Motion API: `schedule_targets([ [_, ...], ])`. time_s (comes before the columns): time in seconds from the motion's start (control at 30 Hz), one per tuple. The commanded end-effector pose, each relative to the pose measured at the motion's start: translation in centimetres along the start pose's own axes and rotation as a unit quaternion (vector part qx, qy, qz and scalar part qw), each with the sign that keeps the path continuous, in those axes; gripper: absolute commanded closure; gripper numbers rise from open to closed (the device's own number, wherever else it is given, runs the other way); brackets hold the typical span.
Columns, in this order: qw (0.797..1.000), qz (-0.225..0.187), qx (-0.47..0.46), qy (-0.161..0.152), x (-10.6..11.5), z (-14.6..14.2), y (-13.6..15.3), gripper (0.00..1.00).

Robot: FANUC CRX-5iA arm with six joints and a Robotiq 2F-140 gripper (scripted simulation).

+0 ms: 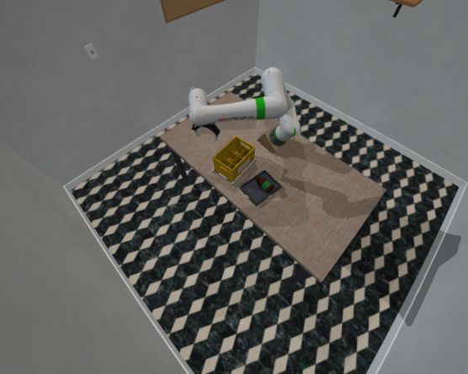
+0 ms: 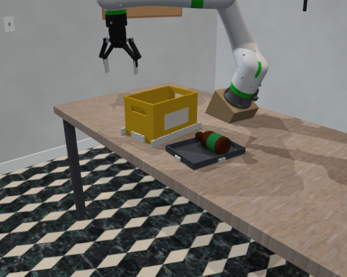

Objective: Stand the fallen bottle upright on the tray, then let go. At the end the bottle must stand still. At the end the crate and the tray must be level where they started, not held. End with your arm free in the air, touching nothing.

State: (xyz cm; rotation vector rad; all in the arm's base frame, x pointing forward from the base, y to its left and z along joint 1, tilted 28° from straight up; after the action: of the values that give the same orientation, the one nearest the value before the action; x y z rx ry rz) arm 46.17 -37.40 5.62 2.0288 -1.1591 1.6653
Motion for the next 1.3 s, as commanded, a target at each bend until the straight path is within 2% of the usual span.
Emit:
schedule_targets([
  [0.0,1.0,0.0,0.0,0.0,0.0,0.0,0.0,0.0],
  [0.6,1.0,0.0,0.002,0.001,0.1,-0.1,-0.2,0.0],
  [0.67,1.0,0.0,0.016,0.002,0.3,-0.8,-1.4,0.0],
  [0.77,0.998,0.001,0.068,0.009,1.0,-4.0,-6.0,0.0],
  [0.93,0.992,0.003,0.123,0.016,1.4,-7.8,-10.4,0.0],
  [0.97,0.992,0.003,0.123,0.016,1.4,-7.8,-10.4,0.0],
  [1.0,0.989,0.005,0.147,0.018,1.5,-9.5,-12.1,0.0],
  [1.1,0.988,0.005,0.156,0.019,1.5,-10.2,-12.7,0.0],
  [1.13,0.981,0.007,0.191,0.022,1.5,-12.8,-15.0,0.0],
  [1.27,0.974,0.01,0.226,0.025,1.4,-15.7,-17.0,0.0],
])
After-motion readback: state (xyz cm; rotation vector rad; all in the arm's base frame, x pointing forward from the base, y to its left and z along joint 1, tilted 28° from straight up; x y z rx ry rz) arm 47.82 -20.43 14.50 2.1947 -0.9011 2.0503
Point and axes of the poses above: the point where the finger pads meet when closed, its own x axis back along the fingers, its own z axis across the jaws, y = z × x, the point moved 3 cm from there along x, back along the fingers, and after that the axes turned 14 degrees about x, right-handed, at the moved point
